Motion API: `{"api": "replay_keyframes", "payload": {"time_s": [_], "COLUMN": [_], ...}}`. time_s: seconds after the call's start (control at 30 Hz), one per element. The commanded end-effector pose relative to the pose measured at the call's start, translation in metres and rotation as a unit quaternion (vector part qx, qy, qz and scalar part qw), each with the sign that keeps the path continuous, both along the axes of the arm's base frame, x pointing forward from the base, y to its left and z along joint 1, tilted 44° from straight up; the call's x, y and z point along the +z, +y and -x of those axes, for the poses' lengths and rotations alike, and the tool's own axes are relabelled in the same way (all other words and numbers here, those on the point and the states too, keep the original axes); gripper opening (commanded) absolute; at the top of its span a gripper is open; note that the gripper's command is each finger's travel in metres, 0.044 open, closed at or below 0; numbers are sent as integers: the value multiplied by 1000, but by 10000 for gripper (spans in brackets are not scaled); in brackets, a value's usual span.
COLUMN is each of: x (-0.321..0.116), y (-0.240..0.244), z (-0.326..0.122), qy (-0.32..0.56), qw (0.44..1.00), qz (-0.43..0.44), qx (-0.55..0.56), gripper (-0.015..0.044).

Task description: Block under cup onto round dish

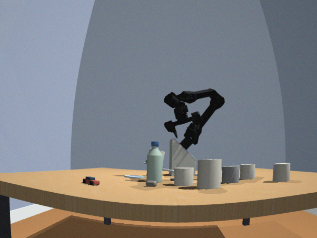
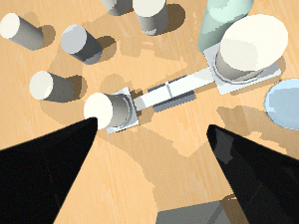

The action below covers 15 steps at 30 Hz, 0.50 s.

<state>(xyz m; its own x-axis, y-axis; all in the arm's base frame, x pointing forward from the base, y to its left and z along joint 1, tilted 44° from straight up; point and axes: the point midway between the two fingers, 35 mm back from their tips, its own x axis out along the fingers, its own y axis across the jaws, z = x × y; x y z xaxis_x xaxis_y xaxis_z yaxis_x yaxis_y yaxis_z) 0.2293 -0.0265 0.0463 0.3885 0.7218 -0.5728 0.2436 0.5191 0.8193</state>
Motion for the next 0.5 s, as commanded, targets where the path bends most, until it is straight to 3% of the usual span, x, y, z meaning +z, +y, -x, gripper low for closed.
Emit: {"api": "replay_keyframes", "payload": {"time_s": [0.0, 0.47], "x": [1, 7], "y": [10, 62], "z": [-8, -35], "qy": [61, 285], "qw": [998, 955], "qz": [-18, -50], "qx": [-10, -68], "gripper": [440, 440]}}
